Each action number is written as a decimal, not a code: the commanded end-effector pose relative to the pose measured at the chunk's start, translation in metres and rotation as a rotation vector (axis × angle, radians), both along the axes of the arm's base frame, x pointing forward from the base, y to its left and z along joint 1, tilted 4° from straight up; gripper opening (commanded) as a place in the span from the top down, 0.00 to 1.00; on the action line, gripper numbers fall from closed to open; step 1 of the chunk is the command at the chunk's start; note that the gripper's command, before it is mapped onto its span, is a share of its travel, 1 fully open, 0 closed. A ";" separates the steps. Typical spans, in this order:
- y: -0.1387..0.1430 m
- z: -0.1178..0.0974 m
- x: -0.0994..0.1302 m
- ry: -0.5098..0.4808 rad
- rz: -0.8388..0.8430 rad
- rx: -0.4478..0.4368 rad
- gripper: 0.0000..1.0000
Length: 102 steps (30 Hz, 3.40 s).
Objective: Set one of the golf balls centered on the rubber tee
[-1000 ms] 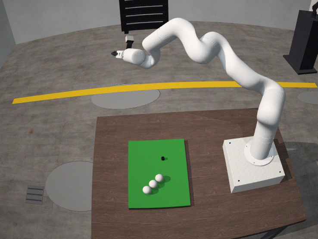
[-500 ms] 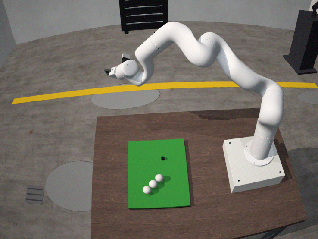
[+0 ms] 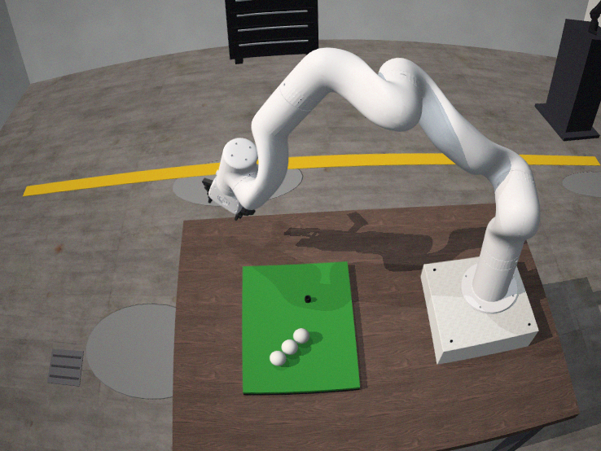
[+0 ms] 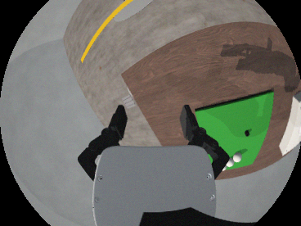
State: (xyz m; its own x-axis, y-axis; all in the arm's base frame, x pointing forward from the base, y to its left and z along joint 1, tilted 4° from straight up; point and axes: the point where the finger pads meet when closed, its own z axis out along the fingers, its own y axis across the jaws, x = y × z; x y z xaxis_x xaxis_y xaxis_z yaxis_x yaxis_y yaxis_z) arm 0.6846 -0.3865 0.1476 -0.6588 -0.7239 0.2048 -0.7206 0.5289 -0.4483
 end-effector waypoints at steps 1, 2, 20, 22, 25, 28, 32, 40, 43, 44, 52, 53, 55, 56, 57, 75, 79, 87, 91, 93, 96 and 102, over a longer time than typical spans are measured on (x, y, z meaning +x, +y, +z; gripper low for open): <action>0.079 -0.014 -0.017 0.081 -0.097 0.247 0.00; 0.091 -0.017 -0.020 0.085 -0.115 0.271 0.00; 0.343 -0.056 -0.082 0.129 -0.216 0.419 0.00; 0.374 -0.059 -0.090 0.129 -0.216 0.419 0.00; 0.402 -0.062 -0.097 0.129 -0.216 0.419 0.00; 0.402 -0.062 -0.097 0.129 -0.216 0.419 0.00; 0.402 -0.063 -0.097 0.129 -0.216 0.419 0.00; 0.397 -0.154 -0.094 0.132 -0.213 0.426 0.00; 0.396 -0.161 -0.094 0.133 -0.213 0.426 0.00; 0.396 -0.161 -0.094 0.133 -0.213 0.426 0.00; 0.396 -0.161 -0.094 0.133 -0.213 0.426 0.00; 0.396 -0.161 -0.094 0.133 -0.213 0.426 0.00; 0.396 -0.161 -0.094 0.133 -0.213 0.426 1.00; 0.396 -0.161 -0.094 0.133 -0.213 0.426 1.00; 0.396 -0.161 -0.094 0.133 -0.213 0.426 1.00; 0.396 -0.161 -0.094 0.133 -0.213 0.426 1.00; 0.396 -0.161 -0.094 0.133 -0.213 0.426 1.00; 0.396 -0.161 -0.094 0.133 -0.213 0.426 1.00; 0.399 -0.123 -0.095 0.132 -0.213 0.425 1.00; 0.402 -0.084 -0.097 0.132 -0.213 0.425 1.00; 0.403 -0.063 -0.097 0.132 -0.213 0.426 1.00; 0.339 -0.053 -0.123 0.132 -0.213 0.426 1.00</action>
State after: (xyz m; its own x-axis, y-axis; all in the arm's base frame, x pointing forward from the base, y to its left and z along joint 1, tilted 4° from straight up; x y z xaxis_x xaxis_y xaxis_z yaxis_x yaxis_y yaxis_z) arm 0.5721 -0.0180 0.0865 -0.7892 -0.6139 0.0177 -0.6134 0.7864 -0.0728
